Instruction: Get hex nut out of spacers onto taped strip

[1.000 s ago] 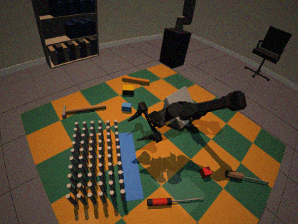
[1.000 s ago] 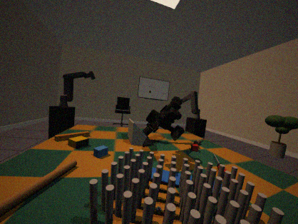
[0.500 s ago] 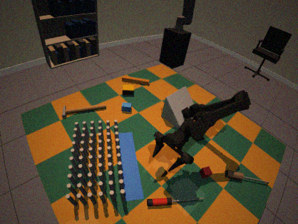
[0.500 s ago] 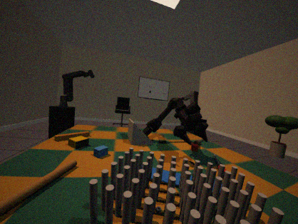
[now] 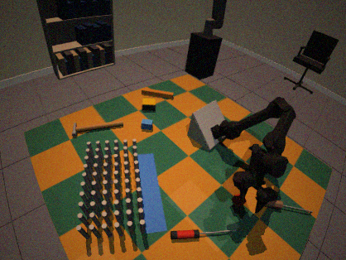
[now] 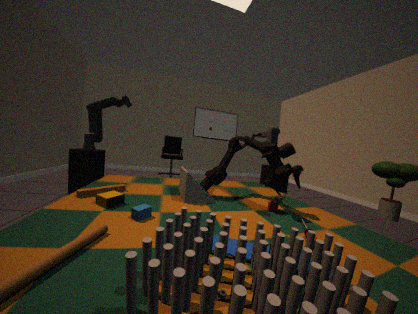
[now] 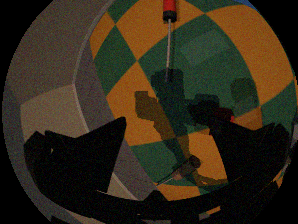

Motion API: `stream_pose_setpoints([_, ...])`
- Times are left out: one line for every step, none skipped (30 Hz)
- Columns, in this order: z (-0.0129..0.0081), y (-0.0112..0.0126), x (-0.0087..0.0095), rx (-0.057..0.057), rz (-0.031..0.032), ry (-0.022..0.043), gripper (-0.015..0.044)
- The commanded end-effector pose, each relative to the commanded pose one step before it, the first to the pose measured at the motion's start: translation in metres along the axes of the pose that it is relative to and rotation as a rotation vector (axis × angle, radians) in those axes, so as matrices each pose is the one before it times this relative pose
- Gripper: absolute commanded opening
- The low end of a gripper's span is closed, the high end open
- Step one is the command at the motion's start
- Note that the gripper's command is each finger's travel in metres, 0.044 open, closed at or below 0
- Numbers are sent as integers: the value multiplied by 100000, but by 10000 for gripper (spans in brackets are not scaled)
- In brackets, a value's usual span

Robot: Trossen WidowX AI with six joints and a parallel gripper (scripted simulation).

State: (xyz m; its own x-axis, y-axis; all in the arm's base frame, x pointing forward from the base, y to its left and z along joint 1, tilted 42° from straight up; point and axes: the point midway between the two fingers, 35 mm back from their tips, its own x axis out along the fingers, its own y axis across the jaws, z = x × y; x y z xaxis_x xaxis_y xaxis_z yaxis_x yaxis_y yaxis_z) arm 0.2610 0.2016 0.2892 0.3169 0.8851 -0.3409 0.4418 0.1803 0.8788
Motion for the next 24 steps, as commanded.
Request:
stream_pose_setpoints([-7421, 965, -1599, 21047, -5357, 19029, 440])
stream_pose_setpoints([-1506, -267, -188, 4337, -1749, 3613, 440])
stream_pose_setpoints([-1494, -375, -186, 4412, -1966, 3534, 440])
stream_pose_setpoints([-1474, -489, -181, 4533, -2201, 3444, 440])
stream_pose_setpoints([-1439, -596, -178, 4604, -2408, 3324, 440])
stream_pose_setpoints([-1257, -629, -155, 4188, -2331, 2876, 440])
stream_pose_setpoints([-827, -480, -99, 2869, -1669, 1886, 440])
stream_pose_setpoints([-384, -244, -44, 1370, -816, 877, 440])
stream_pose_setpoints([-85, -56, -9, 308, -185, 195, 440])
stream_pose_setpoints([0, 0, 0, 0, 0, 0, 440])
stream_pose_setpoints([0, 0, 0, 0, 0, 0, 440])
stream_pose_setpoints([0, 0, 0, 0, 0, 0, 440])
stream_pose_setpoints([0, 0, 0, 0, 0, 0, 440])
stream_pose_setpoints([0, 0, 0, 0, 0, 0, 440])
stream_pose_setpoints([0, 0, 0, 0, 0, 0, 440])
stream_pose_setpoints([0, 0, 0, 0, 0, 0, 440])
stream_pose_setpoints([100, -27, 164, -28, -55, -52, 440])
stream_pose_setpoints([291, -90, 496, -76, -136, -131, 440])
stream_pose_setpoints([451, -177, 834, -97, -132, -131, 440])
stream_pose_setpoints([521, -281, 1083, -61, -5, -3, 440])
stream_pose_setpoints([454, -344, 1082, 25, 167, 191, 440])
stream_pose_setpoints([307, -311, 829, 88, 236, 285, 440])
stream_pose_setpoints([167, -206, 491, 85, 183, 229, 440])
stream_pose_setpoints([53, -72, 162, 34, 67, 86, 440])
